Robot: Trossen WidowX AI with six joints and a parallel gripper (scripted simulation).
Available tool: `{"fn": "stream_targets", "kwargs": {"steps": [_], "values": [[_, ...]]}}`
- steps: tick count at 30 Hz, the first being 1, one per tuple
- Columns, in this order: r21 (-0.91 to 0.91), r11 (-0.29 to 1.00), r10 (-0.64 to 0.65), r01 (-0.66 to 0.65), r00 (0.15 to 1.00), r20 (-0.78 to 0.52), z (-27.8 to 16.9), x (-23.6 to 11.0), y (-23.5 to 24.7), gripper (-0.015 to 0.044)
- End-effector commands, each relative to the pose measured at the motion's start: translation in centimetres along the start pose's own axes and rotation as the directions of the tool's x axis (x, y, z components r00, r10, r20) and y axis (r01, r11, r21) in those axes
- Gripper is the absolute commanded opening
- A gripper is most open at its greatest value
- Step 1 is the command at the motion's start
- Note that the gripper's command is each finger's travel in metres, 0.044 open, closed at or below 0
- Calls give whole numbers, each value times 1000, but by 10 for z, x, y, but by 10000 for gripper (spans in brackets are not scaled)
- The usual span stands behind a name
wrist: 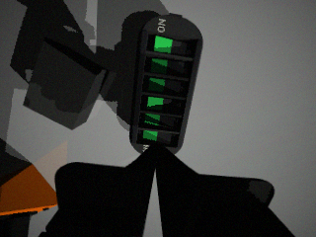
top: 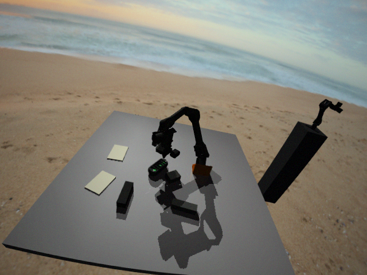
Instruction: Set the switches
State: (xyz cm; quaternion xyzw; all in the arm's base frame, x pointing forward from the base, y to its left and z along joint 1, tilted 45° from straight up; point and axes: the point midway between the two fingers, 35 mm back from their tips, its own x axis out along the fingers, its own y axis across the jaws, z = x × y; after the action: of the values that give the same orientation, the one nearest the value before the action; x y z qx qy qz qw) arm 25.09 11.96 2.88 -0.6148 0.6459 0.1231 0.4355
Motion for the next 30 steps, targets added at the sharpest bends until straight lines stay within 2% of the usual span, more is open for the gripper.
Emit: {"fn": "stream_targets", "kwargs": {"steps": [1, 30], "values": [[0, 1000, 2, -2, 1000, -1, 12, 0, -13, 0], [-1, 1000, 1, -1, 1000, -1, 13, 38, -14, 0]]}}
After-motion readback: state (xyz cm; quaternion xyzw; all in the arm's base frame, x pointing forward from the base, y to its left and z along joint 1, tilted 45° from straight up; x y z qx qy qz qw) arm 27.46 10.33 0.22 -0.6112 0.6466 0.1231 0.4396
